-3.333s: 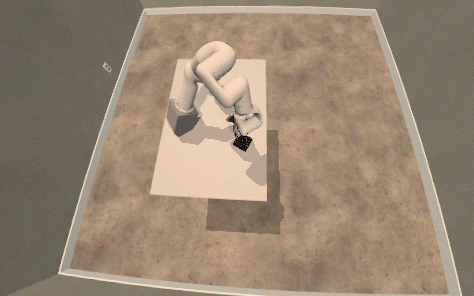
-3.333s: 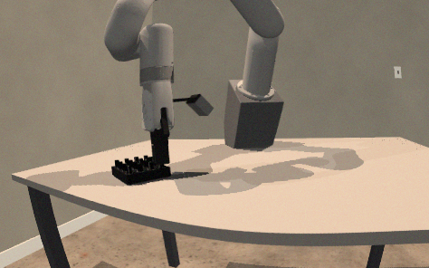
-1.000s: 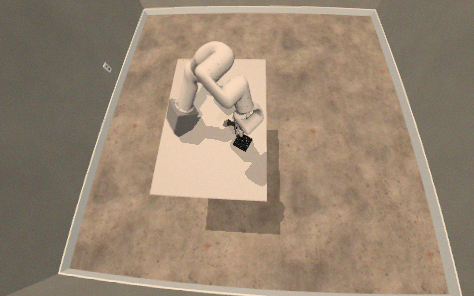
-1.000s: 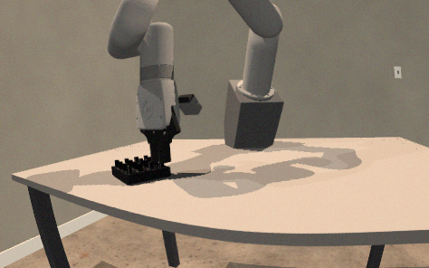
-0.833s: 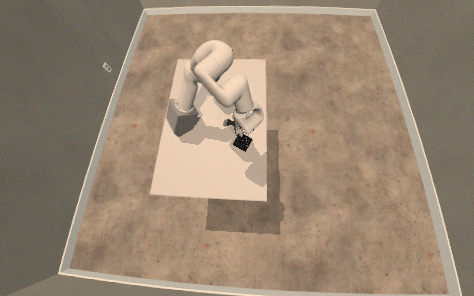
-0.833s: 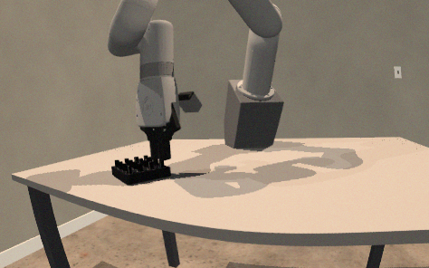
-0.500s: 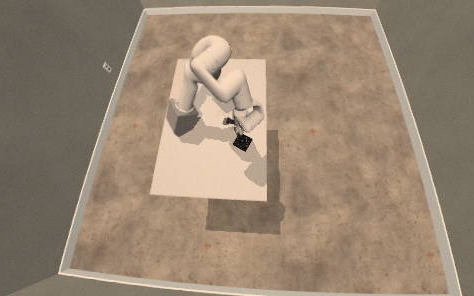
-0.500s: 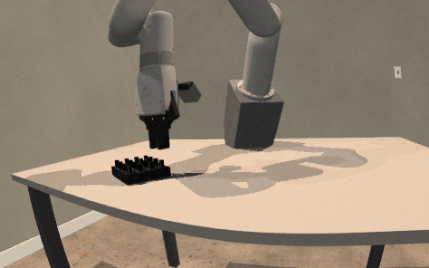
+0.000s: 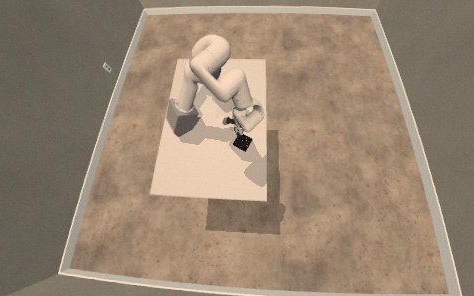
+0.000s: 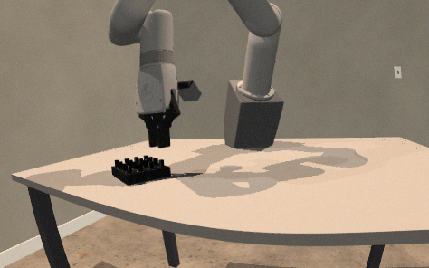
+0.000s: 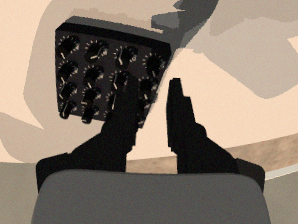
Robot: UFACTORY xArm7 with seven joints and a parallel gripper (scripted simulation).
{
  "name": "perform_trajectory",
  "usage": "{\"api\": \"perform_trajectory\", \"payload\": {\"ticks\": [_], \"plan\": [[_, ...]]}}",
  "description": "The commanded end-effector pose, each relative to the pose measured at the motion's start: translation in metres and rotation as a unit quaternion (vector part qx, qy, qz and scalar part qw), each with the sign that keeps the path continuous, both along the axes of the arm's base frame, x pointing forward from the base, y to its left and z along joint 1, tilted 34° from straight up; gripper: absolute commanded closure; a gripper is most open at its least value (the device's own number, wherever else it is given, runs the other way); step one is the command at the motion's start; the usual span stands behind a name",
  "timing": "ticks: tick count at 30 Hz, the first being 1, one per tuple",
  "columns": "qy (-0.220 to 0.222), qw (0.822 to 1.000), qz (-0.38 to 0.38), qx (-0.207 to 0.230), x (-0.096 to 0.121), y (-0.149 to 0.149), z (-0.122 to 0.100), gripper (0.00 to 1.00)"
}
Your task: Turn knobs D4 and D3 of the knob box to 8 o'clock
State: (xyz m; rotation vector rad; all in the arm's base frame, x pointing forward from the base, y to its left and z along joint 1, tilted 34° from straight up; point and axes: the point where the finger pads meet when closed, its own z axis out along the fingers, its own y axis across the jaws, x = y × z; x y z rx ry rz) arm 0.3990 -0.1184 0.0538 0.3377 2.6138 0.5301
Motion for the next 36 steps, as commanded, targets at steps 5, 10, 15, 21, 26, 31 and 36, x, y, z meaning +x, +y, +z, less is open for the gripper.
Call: {"api": "perform_trajectory", "payload": {"ticks": [5, 10, 15, 21, 26, 31, 36], "plan": [[0.0, 1.0, -0.001, -0.001, -0.001, -0.002, 0.002, 0.0], [0.0, 1.0, -0.001, -0.001, -0.008, -0.006, 0.015, 0.0], [0.0, 1.0, -0.001, -0.001, -0.022, -0.016, 0.039, 0.0], [0.0, 1.0, -0.001, -0.001, -0.035, -0.024, 0.062, 0.0], [0.0, 1.0, -0.001, -0.001, -0.048, -0.033, 0.085, 0.0], [0.0, 1.0, -0.001, -0.001, -0.053, -0.036, 0.094, 0.0], [0.0, 1.0, -0.001, -0.001, -0.053, -0.036, 0.094, 0.0]]}}
